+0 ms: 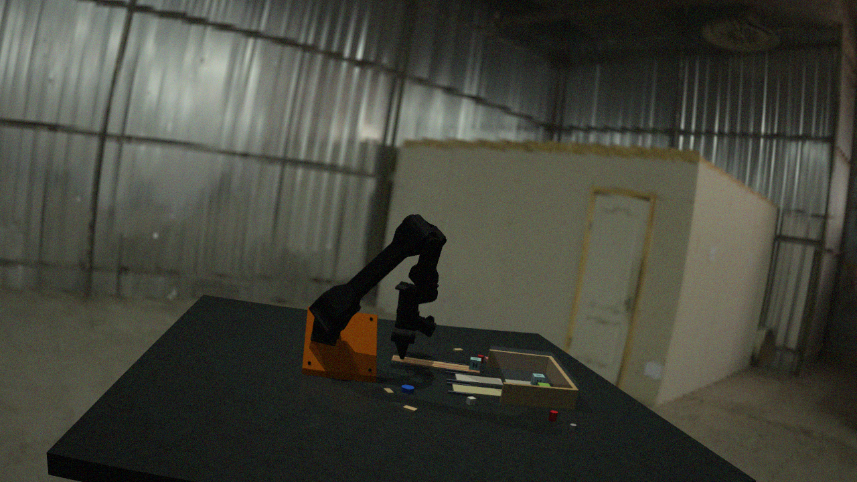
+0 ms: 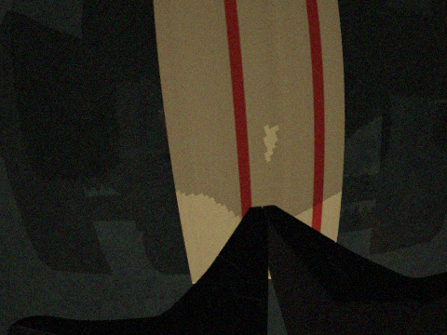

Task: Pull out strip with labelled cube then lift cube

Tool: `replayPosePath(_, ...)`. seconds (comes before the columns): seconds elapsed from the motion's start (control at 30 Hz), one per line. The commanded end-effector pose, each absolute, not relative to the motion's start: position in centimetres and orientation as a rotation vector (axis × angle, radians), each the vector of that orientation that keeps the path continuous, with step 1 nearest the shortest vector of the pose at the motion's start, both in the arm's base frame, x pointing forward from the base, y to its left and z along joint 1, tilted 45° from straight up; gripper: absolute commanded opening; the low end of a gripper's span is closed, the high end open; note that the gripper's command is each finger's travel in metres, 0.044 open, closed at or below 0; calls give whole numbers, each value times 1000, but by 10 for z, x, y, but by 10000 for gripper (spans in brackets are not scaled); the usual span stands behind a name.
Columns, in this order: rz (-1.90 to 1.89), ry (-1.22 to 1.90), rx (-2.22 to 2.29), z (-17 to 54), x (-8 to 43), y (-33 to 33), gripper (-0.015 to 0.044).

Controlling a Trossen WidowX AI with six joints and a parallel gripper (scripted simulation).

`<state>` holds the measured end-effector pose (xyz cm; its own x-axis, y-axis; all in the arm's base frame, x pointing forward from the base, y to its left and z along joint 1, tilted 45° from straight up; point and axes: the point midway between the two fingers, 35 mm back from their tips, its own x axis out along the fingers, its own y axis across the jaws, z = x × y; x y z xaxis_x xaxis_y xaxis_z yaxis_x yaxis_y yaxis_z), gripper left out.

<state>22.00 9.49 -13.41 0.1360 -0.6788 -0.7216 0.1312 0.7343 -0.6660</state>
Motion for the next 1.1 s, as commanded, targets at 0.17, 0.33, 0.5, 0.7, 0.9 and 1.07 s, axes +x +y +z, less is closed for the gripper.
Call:
replayPosePath(0.17,-639,1336,-515,-135,214,88,0)
replayPosePath(0.33,-639,1336,-515,-135,214,88,0)
replayPosePath(0.5,-630,1326,-511,-120,219,110,0)
replayPosePath(0.7,-638,1337,-513,-103,216,126,0)
replayPosePath(0.9,-678,1311,-463,-101,241,125,131)
replayPosePath(1.07,-679,1310,-462,-97,256,127,263)
